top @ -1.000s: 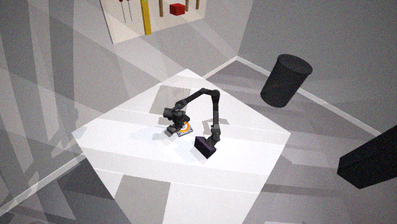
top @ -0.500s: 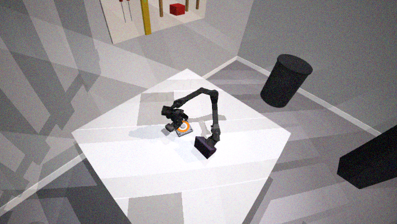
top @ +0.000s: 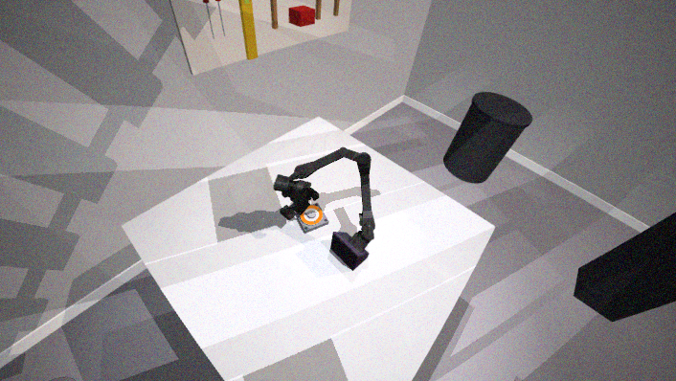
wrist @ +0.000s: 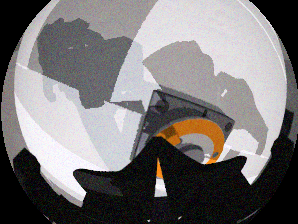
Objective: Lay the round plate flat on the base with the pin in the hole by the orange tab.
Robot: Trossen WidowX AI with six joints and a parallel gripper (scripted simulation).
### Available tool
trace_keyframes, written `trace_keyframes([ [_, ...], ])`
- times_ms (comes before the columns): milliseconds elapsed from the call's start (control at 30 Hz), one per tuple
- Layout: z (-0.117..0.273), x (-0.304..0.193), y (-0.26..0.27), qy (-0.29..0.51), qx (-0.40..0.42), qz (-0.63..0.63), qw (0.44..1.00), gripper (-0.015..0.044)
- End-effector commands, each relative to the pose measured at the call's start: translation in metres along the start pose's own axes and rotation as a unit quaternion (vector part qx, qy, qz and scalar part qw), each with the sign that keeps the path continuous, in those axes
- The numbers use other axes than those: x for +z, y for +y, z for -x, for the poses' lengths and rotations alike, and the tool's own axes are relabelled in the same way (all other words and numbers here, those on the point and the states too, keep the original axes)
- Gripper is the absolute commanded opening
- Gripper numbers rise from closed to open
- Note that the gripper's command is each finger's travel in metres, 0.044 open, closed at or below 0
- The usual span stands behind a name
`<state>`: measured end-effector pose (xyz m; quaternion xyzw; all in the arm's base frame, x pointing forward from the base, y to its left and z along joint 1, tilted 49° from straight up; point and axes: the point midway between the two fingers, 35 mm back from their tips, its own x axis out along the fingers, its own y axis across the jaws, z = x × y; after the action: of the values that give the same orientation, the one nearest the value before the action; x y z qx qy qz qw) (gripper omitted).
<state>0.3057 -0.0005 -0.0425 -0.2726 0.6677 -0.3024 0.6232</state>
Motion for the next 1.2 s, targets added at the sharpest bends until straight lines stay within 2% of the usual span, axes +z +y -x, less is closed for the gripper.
trace_keyframes([
  [0,0.002,0.007,-0.005,-0.003,-0.001,0.001,1.0,0.0],
  [1167,0.011,0.017,-0.042,-0.003,-0.001,0.001,1.0,0.0],
])
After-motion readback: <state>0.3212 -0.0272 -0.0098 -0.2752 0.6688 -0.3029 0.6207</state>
